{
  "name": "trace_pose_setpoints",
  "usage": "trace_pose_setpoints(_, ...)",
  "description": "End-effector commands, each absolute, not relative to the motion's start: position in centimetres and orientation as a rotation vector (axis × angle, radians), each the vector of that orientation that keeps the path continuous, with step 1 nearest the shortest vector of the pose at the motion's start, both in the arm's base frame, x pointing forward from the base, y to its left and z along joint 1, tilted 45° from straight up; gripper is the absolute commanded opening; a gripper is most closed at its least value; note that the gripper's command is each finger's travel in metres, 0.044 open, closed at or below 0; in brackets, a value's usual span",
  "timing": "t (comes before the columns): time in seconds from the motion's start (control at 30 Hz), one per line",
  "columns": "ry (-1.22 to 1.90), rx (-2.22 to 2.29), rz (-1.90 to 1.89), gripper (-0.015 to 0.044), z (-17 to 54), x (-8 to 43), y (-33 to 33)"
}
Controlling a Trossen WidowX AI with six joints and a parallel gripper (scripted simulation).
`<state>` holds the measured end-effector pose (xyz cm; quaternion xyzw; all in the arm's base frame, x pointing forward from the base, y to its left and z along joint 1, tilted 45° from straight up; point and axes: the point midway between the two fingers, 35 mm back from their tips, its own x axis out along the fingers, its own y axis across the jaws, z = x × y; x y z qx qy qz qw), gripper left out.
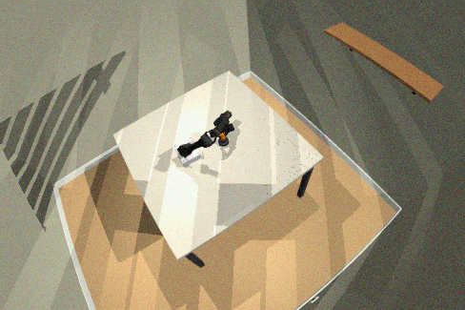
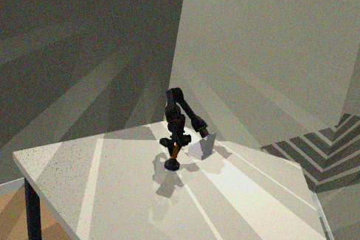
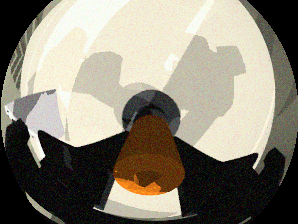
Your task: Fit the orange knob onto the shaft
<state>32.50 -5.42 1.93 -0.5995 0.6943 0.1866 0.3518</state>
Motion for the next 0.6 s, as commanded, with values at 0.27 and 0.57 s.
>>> trace_pose_setpoints(0.27,1.791,-1.668,0.651,0.0000,2.20,32.78,-5.02)
trace_pose_setpoints(0.57,1.789,-1.695,0.693,0.0000,2.08,32.66,-5.19)
